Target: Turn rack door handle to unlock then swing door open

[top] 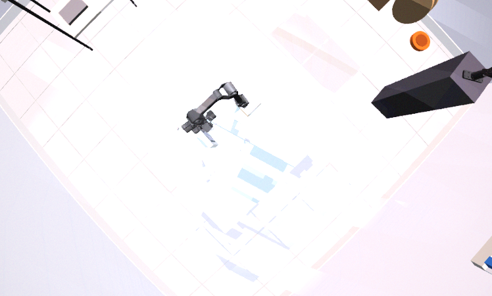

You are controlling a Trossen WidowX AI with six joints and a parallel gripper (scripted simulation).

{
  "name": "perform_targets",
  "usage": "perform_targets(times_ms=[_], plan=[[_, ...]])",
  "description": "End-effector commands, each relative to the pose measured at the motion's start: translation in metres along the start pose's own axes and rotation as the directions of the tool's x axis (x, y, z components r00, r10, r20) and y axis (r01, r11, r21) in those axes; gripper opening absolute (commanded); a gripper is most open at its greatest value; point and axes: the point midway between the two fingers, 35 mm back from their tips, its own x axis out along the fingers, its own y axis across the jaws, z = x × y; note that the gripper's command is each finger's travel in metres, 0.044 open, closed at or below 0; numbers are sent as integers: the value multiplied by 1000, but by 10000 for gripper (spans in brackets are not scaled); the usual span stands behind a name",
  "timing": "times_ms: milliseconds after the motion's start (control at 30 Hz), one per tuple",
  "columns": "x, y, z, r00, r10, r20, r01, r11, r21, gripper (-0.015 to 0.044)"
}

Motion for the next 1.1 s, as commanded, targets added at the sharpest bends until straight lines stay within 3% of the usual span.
perform_targets(times_ms=[0, 200, 1067], plan=[[0, 0, 1, 1000, -2, 4, 2, 985, -170, 280], [0, 0, 1, 1000, -2, 4, 3, 979, -203, 280], [0, 0, 1, 1000, -2, 4, 3, 979, -203, 107]])
